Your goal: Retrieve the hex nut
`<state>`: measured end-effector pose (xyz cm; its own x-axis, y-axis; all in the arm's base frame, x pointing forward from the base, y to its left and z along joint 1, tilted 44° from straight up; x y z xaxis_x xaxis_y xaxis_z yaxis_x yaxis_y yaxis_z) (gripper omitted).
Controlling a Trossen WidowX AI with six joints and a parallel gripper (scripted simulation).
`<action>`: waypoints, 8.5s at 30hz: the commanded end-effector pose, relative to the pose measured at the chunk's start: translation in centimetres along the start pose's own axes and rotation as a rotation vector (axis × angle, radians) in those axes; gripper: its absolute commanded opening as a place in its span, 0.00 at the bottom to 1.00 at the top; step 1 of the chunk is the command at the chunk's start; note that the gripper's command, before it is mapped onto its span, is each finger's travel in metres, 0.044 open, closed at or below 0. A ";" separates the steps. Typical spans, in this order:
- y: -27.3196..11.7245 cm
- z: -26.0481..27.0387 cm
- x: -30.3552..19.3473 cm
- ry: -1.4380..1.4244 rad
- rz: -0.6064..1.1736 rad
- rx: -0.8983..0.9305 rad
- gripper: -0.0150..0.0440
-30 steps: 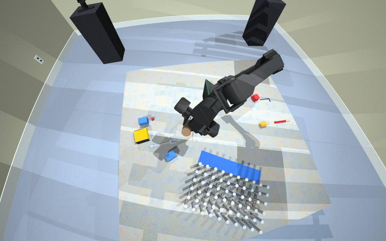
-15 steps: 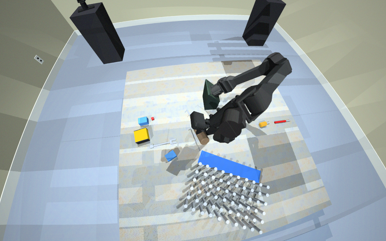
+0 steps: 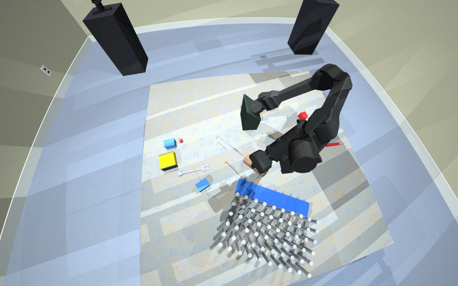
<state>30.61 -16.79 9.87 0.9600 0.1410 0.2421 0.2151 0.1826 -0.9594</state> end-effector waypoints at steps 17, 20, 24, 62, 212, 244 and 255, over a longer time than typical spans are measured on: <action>-2.4 7.0 3.7 -0.696 -0.039 -0.004 0.25; -2.8 8.1 4.0 -0.800 -0.045 -0.006 0.25; -3.3 9.6 4.5 -0.938 -0.055 -0.009 0.25; -8.5 22.8 4.9 -2.206 -0.179 -0.078 0.25; 7.7 26.6 11.5 -2.230 -0.190 -0.092 0.25; 8.7 25.2 13.3 -2.230 -0.189 -0.094 0.25; 9.0 24.7 13.8 -2.230 -0.189 -0.094 0.25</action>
<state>41.04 11.12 8.16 -0.7350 0.6772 -0.0340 0.3181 0.3002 -0.8993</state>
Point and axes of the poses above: the point midway between the two fingers, 35 mm back from their tips, its own y axis out along the fingers, its own z axis across the jaws, x = y × z, the point moved 3 cm from there along -y, back along the fingers, and after that the axes turned 9 degrees about y, right-handed, at the moved point
